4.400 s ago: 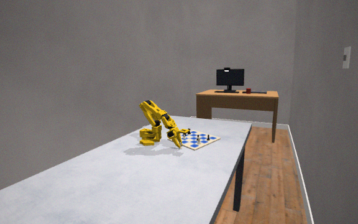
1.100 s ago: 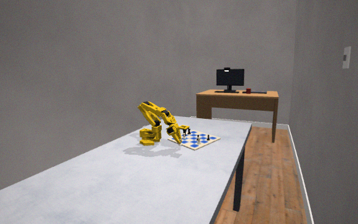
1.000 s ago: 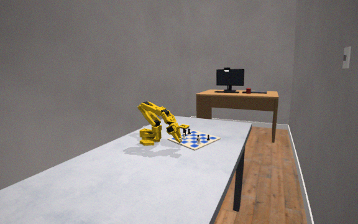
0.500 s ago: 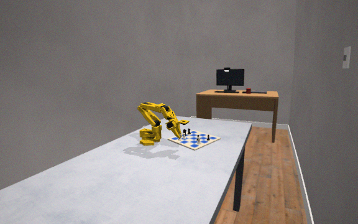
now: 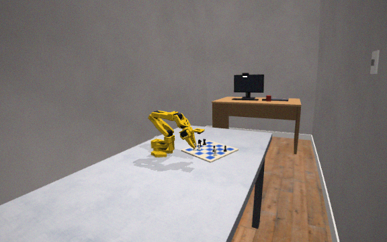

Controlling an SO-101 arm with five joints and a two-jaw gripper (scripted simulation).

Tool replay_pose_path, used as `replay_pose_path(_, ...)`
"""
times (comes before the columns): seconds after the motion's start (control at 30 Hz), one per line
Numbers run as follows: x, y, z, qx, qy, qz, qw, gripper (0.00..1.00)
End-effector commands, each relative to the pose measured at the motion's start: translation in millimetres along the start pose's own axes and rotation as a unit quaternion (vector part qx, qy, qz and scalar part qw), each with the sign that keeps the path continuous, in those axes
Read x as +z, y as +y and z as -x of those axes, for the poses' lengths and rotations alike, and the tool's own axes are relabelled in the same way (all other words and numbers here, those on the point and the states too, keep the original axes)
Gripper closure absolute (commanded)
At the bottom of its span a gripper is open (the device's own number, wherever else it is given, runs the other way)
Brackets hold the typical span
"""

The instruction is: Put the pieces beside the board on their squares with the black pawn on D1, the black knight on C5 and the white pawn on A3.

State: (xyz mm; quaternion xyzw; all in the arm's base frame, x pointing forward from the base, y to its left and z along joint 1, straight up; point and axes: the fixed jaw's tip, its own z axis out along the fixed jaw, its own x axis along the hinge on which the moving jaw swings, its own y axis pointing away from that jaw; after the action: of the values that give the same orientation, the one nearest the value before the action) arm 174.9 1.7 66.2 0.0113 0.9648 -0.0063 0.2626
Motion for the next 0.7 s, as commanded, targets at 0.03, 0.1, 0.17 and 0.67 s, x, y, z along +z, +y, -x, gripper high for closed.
replay_pose_path(0.03, -4.3, 17.5, -1.7, -0.047, -0.006, 0.026, 0.999, 1.00)
replay_pose_path(0.1, -5.2, 24.6, -3.1, -0.065, -0.006, 0.037, 0.997, 1.00)
replay_pose_path(0.17, -7.1, 39.6, -6.2, -0.103, -0.006, 0.060, 0.993, 1.00)
replay_pose_path(0.67, -10.8, 68.4, -12.0, -0.175, -0.007, 0.103, 0.979, 1.00)
